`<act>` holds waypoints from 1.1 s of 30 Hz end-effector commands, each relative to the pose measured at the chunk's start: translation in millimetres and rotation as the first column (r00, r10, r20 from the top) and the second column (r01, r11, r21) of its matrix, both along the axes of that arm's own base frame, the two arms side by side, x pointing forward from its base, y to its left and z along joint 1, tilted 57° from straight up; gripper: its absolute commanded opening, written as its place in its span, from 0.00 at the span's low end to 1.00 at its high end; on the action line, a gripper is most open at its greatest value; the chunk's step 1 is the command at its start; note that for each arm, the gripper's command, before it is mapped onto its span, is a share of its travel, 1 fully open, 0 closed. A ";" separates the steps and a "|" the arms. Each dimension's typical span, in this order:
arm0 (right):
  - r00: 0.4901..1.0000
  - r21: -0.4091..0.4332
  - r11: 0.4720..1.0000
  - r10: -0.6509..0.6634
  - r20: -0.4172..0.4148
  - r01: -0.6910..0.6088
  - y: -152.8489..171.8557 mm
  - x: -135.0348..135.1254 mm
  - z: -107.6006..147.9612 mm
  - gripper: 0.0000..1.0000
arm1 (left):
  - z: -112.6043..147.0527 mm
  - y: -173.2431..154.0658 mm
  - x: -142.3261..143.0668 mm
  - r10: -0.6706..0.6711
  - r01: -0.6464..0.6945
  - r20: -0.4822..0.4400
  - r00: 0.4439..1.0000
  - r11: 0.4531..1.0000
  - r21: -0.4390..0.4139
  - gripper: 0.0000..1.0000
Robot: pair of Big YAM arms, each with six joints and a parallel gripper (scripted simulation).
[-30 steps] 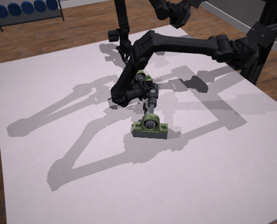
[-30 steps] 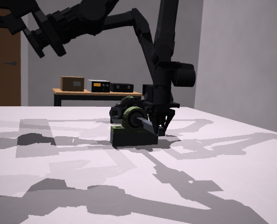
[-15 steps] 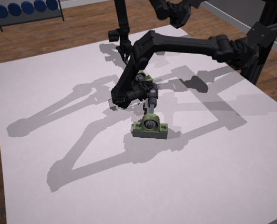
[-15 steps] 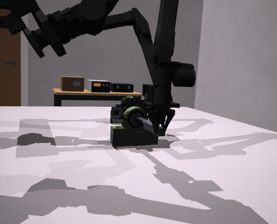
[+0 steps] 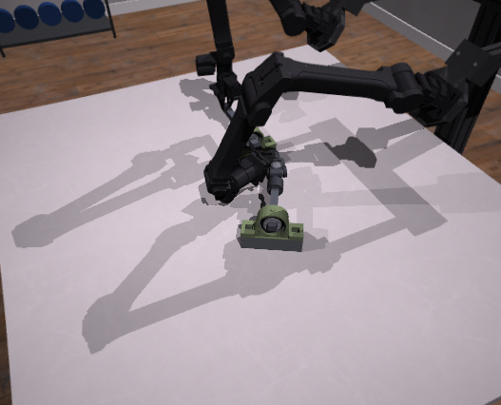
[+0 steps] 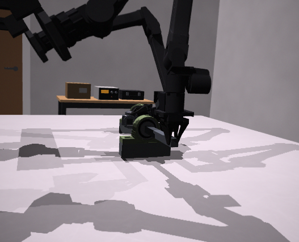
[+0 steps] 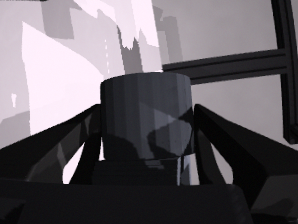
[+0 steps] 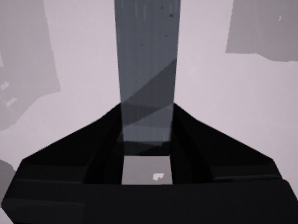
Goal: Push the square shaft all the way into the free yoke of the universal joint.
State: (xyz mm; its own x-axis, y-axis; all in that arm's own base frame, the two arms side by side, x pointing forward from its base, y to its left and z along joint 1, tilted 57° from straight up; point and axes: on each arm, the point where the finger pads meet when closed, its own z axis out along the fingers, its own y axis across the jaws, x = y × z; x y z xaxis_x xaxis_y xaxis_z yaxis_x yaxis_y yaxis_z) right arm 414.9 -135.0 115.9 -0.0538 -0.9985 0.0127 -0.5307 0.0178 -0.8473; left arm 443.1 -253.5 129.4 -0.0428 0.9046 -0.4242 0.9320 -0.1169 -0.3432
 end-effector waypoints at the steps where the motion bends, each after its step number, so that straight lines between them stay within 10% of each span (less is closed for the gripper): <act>1: 1.000 0.001 1.000 0.002 0.006 -0.002 0.7 1.6 1.3 0.19 | 15.0 6.2 7.2 0.024 -0.022 0.045 0.999 0.999 -0.050 0.47; 19: 1.000 0.001 1.000 0.002 0.006 -0.002 0.7 1.6 1.3 0.19 | 28.8 6.1 15.1 0.167 -0.156 0.024 0.986 0.955 -0.253 0.47; 33: 1.000 0.006 1.000 0.006 0.011 -0.006 10.8 2.8 0.7 0.19 | 27.9 6.7 17.6 0.204 -0.191 0.027 0.979 0.951 -0.242 0.47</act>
